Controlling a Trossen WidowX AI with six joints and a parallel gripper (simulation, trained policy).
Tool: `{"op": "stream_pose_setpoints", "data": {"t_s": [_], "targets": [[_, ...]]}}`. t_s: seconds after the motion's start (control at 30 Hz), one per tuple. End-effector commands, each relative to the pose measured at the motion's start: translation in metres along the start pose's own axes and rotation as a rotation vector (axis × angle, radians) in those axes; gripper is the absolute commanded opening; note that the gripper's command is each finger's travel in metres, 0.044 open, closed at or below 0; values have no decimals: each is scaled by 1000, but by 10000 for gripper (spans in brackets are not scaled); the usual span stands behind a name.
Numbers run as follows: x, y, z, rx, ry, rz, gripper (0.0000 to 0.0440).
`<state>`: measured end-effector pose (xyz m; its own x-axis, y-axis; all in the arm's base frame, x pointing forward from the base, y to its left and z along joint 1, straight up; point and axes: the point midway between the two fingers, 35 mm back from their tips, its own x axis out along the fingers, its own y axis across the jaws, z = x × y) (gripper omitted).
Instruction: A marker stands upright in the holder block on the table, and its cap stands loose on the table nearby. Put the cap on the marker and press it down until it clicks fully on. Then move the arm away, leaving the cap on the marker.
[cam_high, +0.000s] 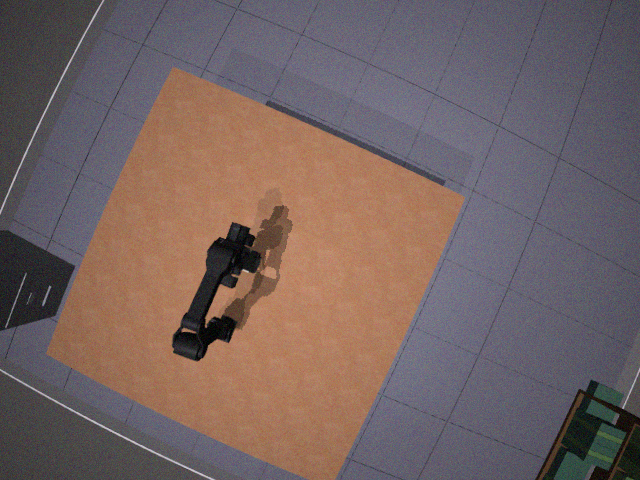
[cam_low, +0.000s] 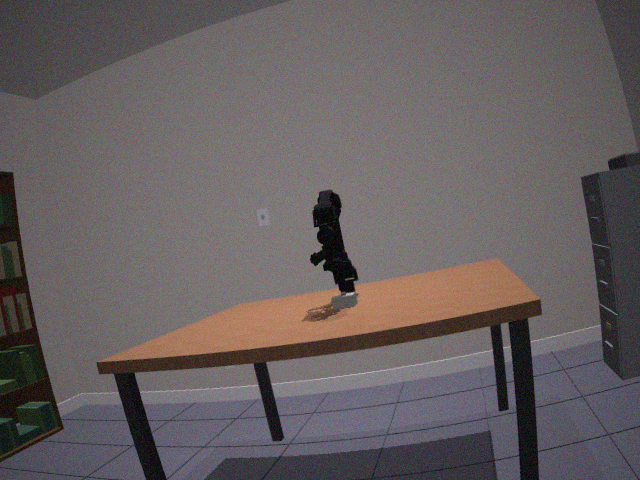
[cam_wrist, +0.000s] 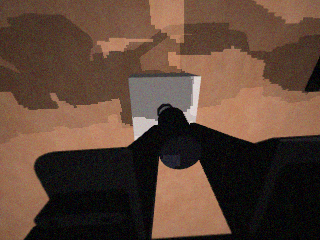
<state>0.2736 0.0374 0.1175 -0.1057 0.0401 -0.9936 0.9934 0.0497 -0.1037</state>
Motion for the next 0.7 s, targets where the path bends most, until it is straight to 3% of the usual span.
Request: {"op": "stream_pose_setpoints", "data": {"t_s": [0.0, 0.2, 0.27, 0.3, 0.67], "targets": [[13, -4, 1, -12, 0, -30, 4], [20, -3, 2, -22, -6, -26, 8], [24, -5, 3, -24, -11, -38, 61], [26, -8, 3, -24, -9, -48, 66], [30, -6, 6, -40, -25, -36, 85]]}}
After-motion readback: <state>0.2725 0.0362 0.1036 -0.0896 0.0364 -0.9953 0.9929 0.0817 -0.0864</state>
